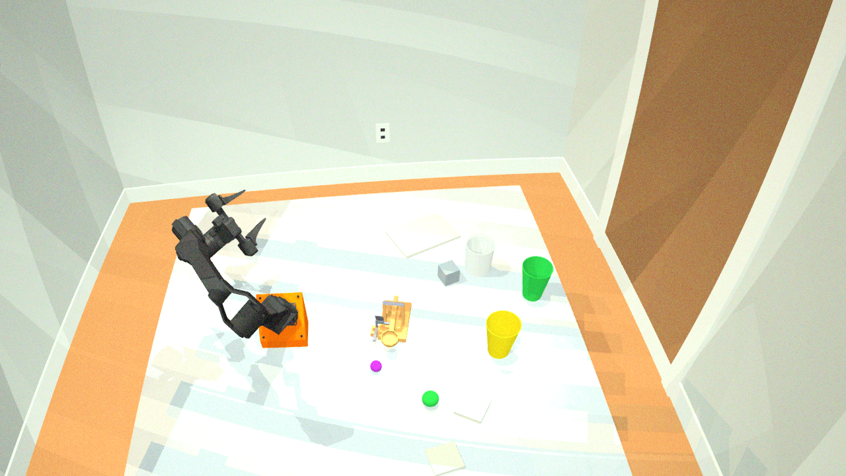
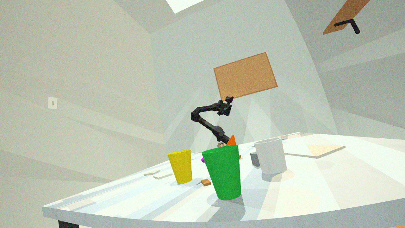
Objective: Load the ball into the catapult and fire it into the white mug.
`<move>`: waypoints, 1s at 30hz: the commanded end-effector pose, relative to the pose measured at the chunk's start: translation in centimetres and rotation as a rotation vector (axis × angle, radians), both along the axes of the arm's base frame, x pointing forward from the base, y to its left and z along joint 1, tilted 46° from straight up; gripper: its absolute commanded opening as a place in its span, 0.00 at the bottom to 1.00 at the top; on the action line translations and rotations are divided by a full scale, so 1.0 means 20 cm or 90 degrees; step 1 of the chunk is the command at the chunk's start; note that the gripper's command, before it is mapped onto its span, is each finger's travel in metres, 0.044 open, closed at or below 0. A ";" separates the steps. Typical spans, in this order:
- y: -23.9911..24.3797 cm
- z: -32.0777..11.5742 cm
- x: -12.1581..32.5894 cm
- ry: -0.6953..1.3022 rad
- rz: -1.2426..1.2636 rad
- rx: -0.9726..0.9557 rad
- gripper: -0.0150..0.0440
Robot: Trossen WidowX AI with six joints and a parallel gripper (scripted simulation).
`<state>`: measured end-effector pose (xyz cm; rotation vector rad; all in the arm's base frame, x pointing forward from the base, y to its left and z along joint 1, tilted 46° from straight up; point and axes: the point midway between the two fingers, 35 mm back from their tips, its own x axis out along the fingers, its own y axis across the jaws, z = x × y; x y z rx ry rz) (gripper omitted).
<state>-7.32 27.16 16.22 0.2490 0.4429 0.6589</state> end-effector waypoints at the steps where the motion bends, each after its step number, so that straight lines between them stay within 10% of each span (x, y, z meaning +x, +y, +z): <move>1: 0.04 -0.04 0.09 -0.035 -0.032 -0.073 1.00; 30: 0.07 -0.25 0.78 -0.094 -0.165 -0.584 1.00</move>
